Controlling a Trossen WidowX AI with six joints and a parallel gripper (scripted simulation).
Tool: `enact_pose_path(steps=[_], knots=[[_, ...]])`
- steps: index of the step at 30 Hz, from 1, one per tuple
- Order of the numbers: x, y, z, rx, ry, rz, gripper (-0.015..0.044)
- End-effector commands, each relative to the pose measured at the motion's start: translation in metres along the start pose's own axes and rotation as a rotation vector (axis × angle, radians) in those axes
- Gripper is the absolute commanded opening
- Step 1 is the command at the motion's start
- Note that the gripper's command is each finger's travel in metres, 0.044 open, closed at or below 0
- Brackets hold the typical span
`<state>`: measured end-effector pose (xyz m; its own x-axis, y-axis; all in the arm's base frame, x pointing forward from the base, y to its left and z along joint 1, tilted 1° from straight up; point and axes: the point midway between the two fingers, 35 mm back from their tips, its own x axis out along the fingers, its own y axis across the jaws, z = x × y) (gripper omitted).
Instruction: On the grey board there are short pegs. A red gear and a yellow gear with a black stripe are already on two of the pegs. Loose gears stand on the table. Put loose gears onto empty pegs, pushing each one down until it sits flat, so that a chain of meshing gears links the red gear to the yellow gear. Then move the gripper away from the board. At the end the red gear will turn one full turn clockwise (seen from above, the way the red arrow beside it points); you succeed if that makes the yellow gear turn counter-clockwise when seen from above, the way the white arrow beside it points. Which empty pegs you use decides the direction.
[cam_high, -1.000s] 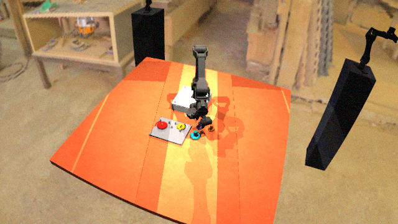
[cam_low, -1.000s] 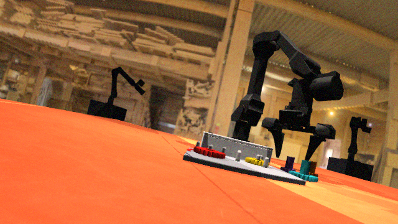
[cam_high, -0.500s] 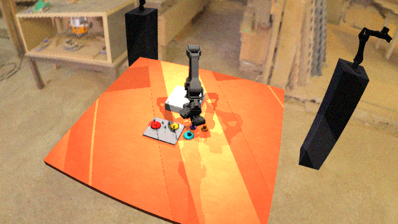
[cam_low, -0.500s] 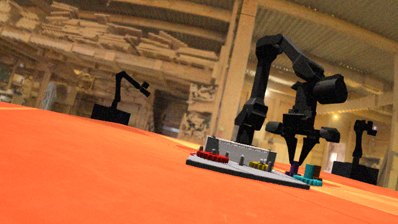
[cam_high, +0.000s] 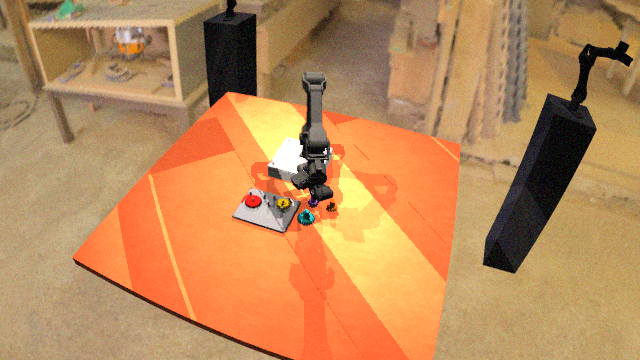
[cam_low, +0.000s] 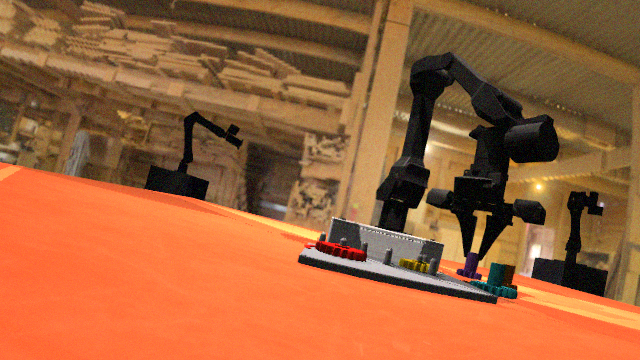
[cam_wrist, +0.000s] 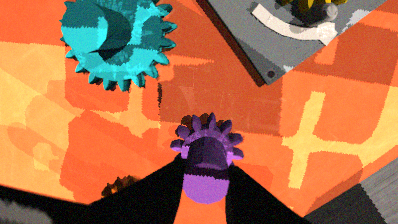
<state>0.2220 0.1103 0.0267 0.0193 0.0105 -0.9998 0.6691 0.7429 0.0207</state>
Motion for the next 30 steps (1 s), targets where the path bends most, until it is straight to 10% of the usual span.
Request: enact_pose_path(steps=[1,30], knots=[[-0.012,0.005,0.002,0.004,-0.009,0.017,0.0000],[-0.085,0.006,0.003,0.002,-0.010,0.020,0.0000]])
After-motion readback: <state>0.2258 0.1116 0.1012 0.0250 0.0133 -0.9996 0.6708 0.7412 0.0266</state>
